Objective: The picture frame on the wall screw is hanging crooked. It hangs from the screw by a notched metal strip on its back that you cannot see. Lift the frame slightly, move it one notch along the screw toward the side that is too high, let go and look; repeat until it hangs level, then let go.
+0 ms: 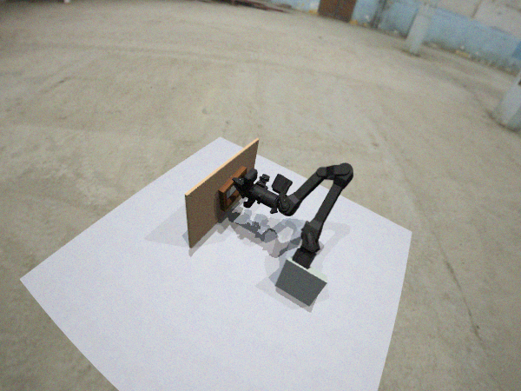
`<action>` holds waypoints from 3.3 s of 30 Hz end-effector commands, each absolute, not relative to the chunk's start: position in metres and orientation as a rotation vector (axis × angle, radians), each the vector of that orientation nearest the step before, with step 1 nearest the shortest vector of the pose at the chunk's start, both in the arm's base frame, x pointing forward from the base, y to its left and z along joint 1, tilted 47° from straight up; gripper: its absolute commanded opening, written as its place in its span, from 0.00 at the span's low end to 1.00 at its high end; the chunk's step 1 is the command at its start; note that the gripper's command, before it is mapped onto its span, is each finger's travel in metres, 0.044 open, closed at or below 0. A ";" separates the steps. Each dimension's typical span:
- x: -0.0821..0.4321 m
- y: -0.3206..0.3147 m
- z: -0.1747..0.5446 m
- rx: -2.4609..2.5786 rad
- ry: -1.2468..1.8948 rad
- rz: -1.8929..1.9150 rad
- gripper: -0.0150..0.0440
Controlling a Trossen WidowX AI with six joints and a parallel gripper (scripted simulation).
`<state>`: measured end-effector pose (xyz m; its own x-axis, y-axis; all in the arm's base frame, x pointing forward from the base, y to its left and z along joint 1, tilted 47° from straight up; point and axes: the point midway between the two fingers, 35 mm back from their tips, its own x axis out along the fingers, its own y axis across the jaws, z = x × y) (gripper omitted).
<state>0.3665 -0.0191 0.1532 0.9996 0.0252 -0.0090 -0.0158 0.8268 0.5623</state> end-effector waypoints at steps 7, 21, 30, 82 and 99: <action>0.368 -0.018 0.157 0.590 0.007 0.035 0.25; 0.368 -0.018 0.158 0.590 0.007 0.035 0.25; 0.368 -0.018 0.158 0.590 0.007 0.035 0.25; 0.368 -0.024 0.153 0.600 0.007 0.041 0.25; 0.368 -0.025 0.152 0.715 0.009 0.041 0.25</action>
<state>0.3677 -0.0250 0.1524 0.9992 0.0396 0.0053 -0.0339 0.7690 0.6383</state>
